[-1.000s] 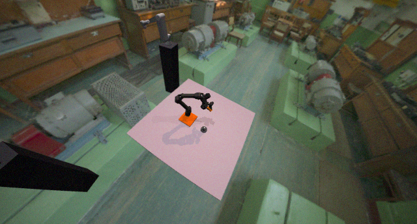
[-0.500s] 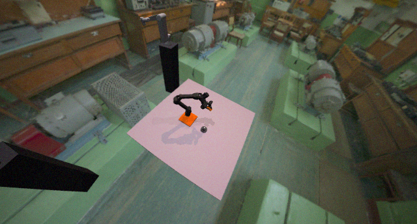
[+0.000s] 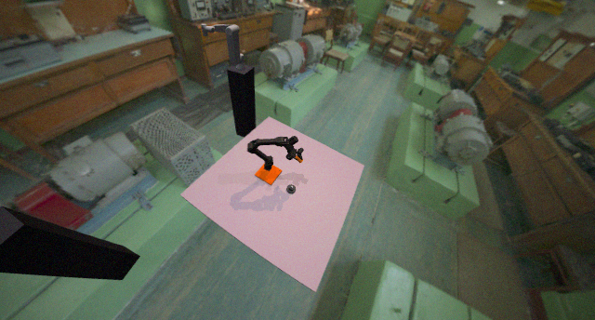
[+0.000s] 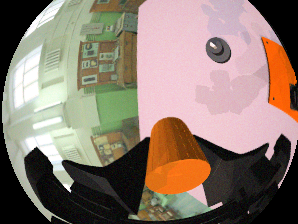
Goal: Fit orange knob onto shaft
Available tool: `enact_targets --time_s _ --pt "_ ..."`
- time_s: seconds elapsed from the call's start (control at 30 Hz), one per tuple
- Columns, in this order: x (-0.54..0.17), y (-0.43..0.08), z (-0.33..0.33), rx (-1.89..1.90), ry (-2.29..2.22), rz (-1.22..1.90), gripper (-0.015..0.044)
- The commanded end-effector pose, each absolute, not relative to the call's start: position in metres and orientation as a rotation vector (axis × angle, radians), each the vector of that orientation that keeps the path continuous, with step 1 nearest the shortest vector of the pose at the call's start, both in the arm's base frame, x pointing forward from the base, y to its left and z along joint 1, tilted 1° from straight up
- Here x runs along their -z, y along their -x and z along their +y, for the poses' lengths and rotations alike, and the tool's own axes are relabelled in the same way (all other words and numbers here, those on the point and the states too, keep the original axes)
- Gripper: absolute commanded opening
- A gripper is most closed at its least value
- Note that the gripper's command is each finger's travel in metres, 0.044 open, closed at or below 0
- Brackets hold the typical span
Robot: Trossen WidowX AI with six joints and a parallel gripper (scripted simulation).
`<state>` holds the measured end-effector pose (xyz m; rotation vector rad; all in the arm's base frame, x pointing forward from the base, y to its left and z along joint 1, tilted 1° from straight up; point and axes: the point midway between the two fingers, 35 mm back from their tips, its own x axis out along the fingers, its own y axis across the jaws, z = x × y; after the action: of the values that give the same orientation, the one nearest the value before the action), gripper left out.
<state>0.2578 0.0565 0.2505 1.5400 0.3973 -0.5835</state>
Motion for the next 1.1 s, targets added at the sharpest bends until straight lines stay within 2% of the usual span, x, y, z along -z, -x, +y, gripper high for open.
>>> enact_targets --time_s 0.0,0.5,1.07 --pt "-0.251 -0.258 0.057 0.581 -1.542 0.396 0.0" --pt "-0.244 -0.259 0.056 0.603 -1.537 0.418 0.0" --pt "-0.209 -0.271 0.054 0.903 -1.462 0.725 0.0"
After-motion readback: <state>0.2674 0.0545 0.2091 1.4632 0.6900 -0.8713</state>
